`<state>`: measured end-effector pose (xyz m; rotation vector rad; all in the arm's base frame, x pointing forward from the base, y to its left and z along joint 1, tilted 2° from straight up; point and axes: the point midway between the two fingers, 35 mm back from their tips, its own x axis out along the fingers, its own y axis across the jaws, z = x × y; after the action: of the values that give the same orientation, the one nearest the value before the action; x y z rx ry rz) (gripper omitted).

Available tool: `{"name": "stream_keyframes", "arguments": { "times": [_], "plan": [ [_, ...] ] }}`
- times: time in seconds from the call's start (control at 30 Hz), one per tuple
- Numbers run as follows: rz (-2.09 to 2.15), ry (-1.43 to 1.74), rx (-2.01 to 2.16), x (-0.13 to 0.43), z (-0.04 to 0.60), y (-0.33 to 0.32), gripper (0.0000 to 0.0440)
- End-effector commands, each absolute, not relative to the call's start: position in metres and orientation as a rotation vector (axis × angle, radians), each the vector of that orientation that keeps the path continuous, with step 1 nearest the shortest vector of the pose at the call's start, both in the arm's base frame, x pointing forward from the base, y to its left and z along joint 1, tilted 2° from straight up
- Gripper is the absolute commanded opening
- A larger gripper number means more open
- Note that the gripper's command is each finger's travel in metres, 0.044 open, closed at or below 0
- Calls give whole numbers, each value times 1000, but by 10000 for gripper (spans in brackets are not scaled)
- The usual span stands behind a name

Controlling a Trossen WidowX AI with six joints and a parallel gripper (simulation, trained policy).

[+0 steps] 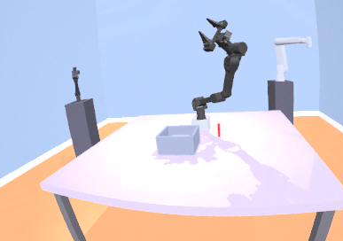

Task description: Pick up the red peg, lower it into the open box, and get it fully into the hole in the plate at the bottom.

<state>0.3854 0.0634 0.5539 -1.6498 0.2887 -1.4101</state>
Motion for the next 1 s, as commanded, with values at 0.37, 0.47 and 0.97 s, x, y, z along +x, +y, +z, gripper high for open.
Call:
{"name": "stream_keyframes", "arguments": {
  "times": [0.37, 0.47, 0.97],
  "plan": [
    [-1651, 123, -1319, 276, 591, 39, 440],
    [-1694, 72, -1215, 248, 595, 32, 440],
    [-1799, -152, -664, 116, 593, -8, 440]
  ]
}}
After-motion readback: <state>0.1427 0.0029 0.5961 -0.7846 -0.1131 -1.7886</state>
